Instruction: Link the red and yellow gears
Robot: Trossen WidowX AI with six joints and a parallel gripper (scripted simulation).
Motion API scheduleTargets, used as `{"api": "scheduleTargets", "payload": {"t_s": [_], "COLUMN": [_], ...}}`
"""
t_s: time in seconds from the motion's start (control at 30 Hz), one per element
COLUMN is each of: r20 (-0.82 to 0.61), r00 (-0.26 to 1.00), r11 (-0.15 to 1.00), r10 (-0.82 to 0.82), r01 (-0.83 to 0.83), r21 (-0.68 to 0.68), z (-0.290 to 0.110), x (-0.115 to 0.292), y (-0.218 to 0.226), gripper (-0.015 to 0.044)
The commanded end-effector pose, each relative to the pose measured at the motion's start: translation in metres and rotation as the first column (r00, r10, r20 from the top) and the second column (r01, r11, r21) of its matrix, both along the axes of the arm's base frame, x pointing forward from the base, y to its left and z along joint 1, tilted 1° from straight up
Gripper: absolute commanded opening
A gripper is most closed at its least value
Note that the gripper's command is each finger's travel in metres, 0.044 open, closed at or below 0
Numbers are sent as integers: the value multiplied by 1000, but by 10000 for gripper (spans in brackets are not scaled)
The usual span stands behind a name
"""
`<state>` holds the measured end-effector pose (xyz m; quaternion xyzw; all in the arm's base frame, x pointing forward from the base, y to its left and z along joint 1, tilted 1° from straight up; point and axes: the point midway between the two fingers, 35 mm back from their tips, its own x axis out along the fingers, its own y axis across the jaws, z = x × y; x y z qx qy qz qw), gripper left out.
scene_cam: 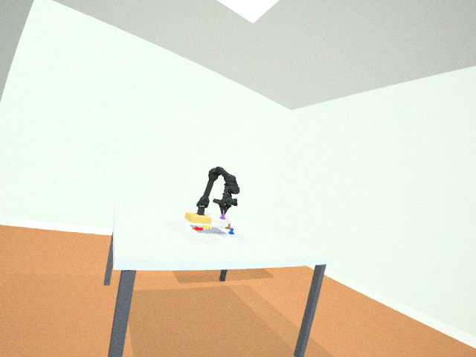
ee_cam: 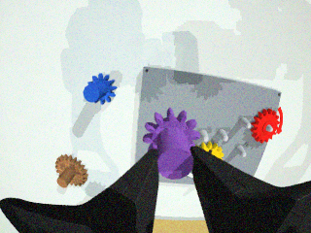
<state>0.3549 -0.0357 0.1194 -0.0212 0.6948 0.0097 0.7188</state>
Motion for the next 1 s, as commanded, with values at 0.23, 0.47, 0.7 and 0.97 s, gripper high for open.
{"api": "scheduleTargets", "payload": {"t_s": [0.23, 0.47, 0.7, 0.97], "r20": [-10, -11, -11, -13], "r00": [1000, 1000, 1000, 999], "r11": [1000, 1000, 1000, 1000], "r10": [12, 18, 23, 29], "r01": [-12, -18, -23, -29], "r21": [-5, -6, -8, -9], "z": [-12, -18, -23, -30], "x": [-3, -6, -9, -14], "y": [-29, -48, -66, -86], "gripper": [0, 0, 0, 0]}}
